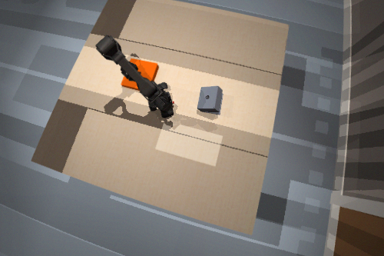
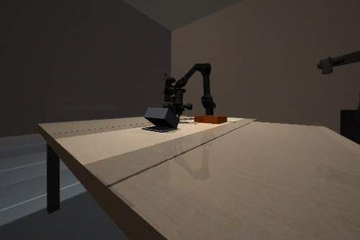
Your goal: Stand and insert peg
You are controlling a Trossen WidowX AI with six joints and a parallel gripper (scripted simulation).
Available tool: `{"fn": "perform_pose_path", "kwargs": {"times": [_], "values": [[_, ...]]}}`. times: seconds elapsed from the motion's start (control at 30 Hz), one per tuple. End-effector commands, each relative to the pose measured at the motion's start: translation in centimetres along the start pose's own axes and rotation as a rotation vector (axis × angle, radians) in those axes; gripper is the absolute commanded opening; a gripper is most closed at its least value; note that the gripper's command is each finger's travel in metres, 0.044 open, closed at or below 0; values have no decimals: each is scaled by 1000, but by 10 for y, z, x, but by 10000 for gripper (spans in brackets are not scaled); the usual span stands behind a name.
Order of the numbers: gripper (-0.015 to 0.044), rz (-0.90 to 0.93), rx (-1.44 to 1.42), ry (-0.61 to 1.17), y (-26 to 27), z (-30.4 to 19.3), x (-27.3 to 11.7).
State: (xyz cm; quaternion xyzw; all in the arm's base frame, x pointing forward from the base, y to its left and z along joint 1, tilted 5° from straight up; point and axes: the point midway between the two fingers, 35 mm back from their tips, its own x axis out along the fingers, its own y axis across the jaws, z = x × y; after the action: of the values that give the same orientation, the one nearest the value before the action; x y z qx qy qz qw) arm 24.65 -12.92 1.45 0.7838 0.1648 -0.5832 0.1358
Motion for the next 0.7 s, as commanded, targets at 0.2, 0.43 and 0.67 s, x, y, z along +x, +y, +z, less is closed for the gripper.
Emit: {"fn": "perform_pose_path", "kwargs": {"times": [0.2, 0.43, 0.67], "values": [[51, -1, -4, 93, 0, 4, -6], [51, -1, -4, 153, 0, 6, -10], [51, -1, -5, 213, 0, 10, -13]]}}
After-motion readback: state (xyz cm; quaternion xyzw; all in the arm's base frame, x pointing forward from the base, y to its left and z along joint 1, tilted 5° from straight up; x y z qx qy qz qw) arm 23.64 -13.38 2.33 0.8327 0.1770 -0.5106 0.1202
